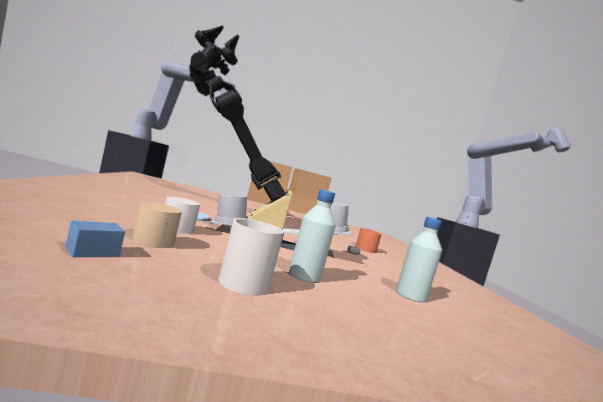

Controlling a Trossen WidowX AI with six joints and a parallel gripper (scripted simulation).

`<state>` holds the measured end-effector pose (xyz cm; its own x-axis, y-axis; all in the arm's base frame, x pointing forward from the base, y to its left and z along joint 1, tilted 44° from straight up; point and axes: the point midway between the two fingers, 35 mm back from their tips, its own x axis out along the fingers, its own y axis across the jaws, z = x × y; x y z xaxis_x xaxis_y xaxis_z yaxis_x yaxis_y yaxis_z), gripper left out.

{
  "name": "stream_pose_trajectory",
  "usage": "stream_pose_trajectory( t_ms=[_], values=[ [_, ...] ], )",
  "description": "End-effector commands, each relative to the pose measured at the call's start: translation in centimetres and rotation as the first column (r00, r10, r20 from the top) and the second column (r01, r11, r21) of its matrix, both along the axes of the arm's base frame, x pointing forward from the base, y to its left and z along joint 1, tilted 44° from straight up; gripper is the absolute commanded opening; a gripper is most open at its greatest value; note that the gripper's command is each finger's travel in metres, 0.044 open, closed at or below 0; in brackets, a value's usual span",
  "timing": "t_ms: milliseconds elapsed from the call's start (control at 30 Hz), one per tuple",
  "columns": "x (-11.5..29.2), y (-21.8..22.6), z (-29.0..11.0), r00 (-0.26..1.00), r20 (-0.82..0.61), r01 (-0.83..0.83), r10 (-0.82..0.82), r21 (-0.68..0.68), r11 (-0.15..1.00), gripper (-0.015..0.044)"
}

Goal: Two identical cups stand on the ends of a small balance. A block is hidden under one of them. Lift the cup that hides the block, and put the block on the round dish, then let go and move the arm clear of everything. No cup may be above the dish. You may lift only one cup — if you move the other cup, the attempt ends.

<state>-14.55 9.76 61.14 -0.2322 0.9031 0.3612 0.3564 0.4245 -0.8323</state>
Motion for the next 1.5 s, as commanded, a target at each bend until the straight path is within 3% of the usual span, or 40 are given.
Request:
stream_pose_trajectory(
  t_ms=[0, 367, 800, 1467],
  values=[
    [-0.1, -0.1, 0.0, 1.000, 0.003, -0.003, 0.003, 0.001, 1.000, 0.0426],
    [-4.1, -4.9, -0.5, 0.960, 0.216, -0.197, 0.176, 0.081, 0.977, 0.0440],
    [-7.4, -13.1, -1.5, 0.822, 0.476, -0.450, 0.314, 0.202, 0.870, 0.0440],
    [-6.2, -24.1, -3.7, 0.608, 0.735, -0.729, 0.300, 0.367, 0.577, 0.0440]
  ],
)
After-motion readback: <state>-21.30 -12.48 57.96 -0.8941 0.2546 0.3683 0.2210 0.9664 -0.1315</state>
